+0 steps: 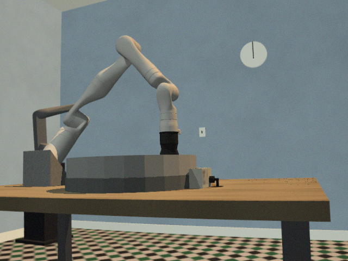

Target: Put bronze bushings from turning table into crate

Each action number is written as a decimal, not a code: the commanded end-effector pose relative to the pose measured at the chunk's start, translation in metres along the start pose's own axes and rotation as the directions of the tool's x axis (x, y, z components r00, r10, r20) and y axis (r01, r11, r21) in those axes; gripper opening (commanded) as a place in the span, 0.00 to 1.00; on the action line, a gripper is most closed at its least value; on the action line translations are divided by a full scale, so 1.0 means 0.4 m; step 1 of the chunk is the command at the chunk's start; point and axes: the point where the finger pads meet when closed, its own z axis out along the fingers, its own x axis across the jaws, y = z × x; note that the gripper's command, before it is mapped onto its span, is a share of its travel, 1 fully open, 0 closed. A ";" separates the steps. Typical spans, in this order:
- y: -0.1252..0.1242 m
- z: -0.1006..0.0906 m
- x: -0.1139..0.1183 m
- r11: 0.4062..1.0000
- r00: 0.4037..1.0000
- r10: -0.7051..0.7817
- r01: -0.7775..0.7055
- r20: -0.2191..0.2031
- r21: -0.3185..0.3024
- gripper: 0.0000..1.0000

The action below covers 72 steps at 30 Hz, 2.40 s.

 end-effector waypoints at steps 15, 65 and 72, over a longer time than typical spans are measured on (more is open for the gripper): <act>0.002 -0.016 0.002 1.000 1.000 0.001 -0.001 -0.004 -0.002 0.47; 0.003 -0.056 -0.001 1.000 1.000 0.001 -0.001 -0.004 -0.002 0.47; 0.003 -0.070 -0.002 1.000 1.000 0.001 -0.001 -0.004 -0.002 0.47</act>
